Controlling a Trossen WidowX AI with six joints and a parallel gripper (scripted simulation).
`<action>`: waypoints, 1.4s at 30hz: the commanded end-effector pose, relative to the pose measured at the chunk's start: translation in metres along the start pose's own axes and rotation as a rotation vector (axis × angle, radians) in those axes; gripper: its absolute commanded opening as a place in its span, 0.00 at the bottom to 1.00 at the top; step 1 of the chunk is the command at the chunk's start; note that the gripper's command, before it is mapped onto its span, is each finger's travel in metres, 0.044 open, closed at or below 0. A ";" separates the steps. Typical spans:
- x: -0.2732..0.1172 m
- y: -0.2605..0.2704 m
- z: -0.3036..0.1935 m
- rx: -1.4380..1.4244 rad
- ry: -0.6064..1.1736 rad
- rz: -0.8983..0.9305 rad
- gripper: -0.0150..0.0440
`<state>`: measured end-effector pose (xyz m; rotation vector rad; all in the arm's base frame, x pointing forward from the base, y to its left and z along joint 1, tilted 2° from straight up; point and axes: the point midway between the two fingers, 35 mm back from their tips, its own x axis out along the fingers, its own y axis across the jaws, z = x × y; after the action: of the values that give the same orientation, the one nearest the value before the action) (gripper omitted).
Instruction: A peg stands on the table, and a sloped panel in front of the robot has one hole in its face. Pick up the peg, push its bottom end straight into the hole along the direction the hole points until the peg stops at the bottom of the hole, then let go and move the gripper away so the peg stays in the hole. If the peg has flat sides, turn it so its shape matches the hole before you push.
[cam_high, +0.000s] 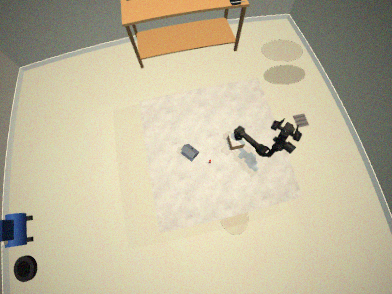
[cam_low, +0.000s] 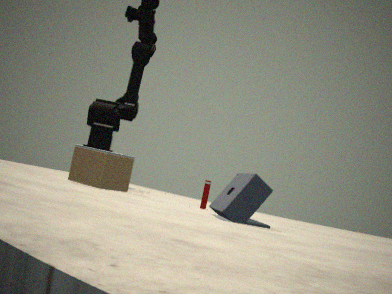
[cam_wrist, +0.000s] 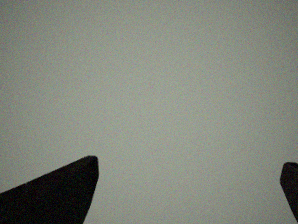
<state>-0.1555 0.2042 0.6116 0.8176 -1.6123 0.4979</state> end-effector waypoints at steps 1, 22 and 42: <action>0.001 -0.001 0.001 0.001 -0.002 -0.003 0.98; 0.061 -0.170 0.059 -0.044 -0.021 -0.444 1.00; 0.048 -0.338 0.049 -0.080 0.169 -0.876 1.00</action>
<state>0.0374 -0.0553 0.6152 1.2633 -1.0441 -0.0890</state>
